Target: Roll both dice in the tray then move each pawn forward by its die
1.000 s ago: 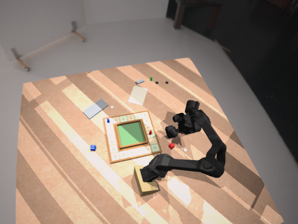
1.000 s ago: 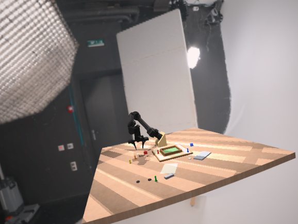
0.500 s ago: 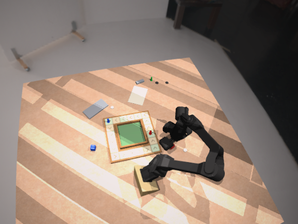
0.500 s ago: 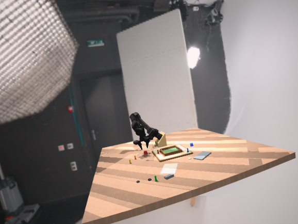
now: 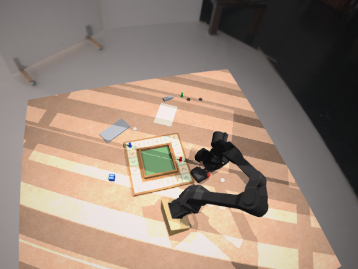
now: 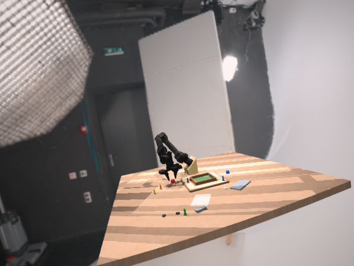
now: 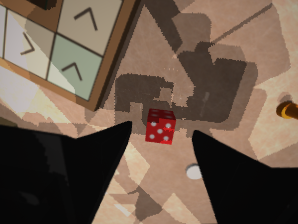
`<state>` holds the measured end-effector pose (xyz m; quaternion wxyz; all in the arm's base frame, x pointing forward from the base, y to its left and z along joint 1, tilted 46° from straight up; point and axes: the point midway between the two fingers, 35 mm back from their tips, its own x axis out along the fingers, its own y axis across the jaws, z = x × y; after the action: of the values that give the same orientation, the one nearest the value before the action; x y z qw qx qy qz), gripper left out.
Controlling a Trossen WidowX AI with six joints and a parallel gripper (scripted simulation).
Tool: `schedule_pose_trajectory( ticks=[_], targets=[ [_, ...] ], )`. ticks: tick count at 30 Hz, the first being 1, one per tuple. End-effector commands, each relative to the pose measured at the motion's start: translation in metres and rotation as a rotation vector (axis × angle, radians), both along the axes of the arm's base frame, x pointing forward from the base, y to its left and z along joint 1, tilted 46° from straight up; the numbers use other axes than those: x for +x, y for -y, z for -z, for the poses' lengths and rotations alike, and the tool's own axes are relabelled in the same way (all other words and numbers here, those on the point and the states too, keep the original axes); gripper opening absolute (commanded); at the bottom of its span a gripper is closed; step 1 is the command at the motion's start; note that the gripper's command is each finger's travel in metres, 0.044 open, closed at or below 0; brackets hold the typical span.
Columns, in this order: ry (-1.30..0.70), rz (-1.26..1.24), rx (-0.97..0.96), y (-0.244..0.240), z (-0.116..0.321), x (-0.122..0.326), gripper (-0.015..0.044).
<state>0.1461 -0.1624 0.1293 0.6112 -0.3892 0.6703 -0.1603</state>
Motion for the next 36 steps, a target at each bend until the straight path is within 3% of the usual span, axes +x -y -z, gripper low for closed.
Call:
schedule_pose_trajectory(
  ticks=[1,8,14,21,24,36],
  targets=[
    [-0.010,-0.003,0.004,0.004,0.007,-0.001,0.0275],
    [-0.010,-0.003,0.002,0.010,0.012,-0.001,0.0275],
    [-0.010,-0.003,0.002,0.010,0.012,-0.001,0.0118],
    [-0.010,-0.003,0.002,0.010,0.012,-0.001,0.0071],
    [-0.010,-0.004,0.005,0.008,0.011,0.000,0.0000],
    [-0.018,-0.020,0.045,-0.026,-0.014,0.006,0.0000]
  ],
)
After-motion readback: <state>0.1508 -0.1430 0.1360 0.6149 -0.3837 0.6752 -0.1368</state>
